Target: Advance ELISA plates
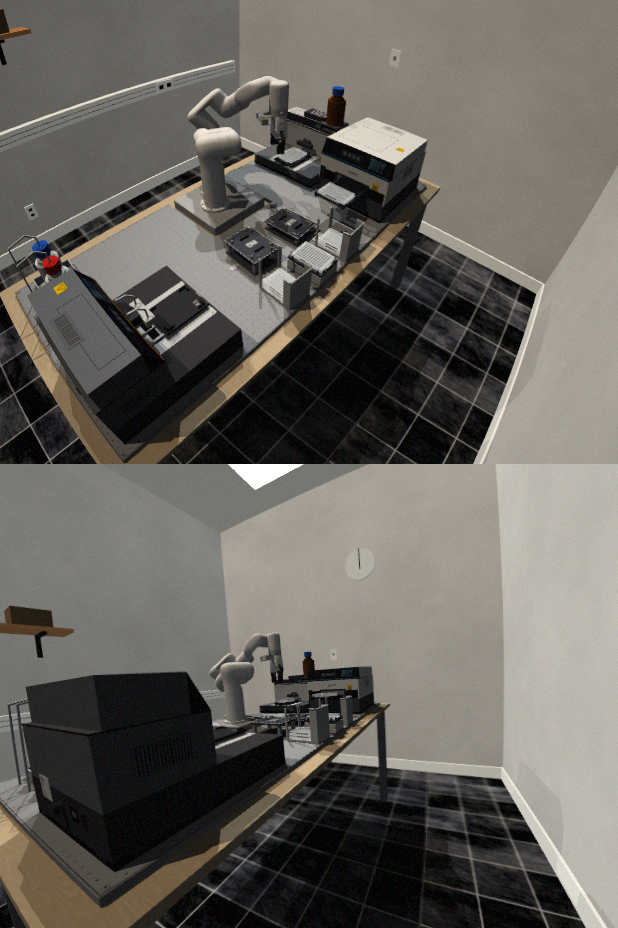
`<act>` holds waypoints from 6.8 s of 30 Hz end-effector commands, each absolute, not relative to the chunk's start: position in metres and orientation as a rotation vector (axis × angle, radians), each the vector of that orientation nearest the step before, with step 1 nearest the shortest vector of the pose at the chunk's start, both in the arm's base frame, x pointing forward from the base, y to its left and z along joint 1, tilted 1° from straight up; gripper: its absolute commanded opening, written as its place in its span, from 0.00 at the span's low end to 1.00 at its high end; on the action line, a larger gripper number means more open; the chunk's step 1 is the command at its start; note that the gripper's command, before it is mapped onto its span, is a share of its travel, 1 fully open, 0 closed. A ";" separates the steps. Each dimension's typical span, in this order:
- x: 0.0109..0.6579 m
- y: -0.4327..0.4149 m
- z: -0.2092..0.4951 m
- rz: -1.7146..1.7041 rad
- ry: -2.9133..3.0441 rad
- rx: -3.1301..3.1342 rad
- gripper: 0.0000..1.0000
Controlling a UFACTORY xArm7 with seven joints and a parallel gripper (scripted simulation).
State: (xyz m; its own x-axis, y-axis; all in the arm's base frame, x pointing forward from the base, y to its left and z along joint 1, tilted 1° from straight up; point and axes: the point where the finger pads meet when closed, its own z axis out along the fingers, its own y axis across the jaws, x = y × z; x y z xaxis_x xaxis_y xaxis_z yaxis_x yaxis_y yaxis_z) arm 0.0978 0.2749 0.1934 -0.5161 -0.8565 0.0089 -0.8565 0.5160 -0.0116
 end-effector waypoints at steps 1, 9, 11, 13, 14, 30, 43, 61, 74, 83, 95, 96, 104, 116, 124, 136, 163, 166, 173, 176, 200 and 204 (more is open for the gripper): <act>0.113 0.269 0.194 0.021 -2.737 1.542 1.00; 0.131 0.262 0.195 0.021 -2.797 1.431 1.00; 0.137 0.259 0.195 0.021 -2.817 1.390 1.00; 0.143 0.257 0.195 0.021 -2.817 1.390 1.00; 0.146 0.255 0.195 0.021 -2.818 1.390 1.00; 0.185 0.235 0.195 0.021 -2.890 1.235 1.00; 0.210 0.208 0.196 0.022 -2.890 1.235 1.00; 0.242 0.171 0.197 0.022 -2.954 1.076 1.00; 0.264 0.145 0.197 0.022 -3.009 0.913 1.00; 0.283 0.122 0.197 0.022 -3.009 0.913 1.00; 0.303 0.099 0.198 0.022 -3.056 0.748 1.00; 0.305 0.096 0.198 0.022 -3.056 0.748 1.00; 0.322 0.076 0.198 0.023 -3.056 0.748 1.00; 0.343 0.050 0.199 0.023 -3.093 0.580 1.00; 0.356 0.035 0.199 0.023 -3.093 0.580 1.00; 0.380 0.006 0.200 0.023 -3.121 0.410 1.00; 0.427 -0.050 0.201 0.023 -3.139 0.239 1.00; 0.434 -0.058 0.201 0.023 -3.139 0.239 1.00; 0.447 -0.074 0.201 0.023 -3.149 0.067 1.00; 0.449 -0.076 0.202 0.023 -3.149 0.067 1.00; 0.494 -0.130 0.203 0.023 -3.148 -0.105 1.00; 0.502 -0.140 0.203 0.023 -3.148 -0.105 1.00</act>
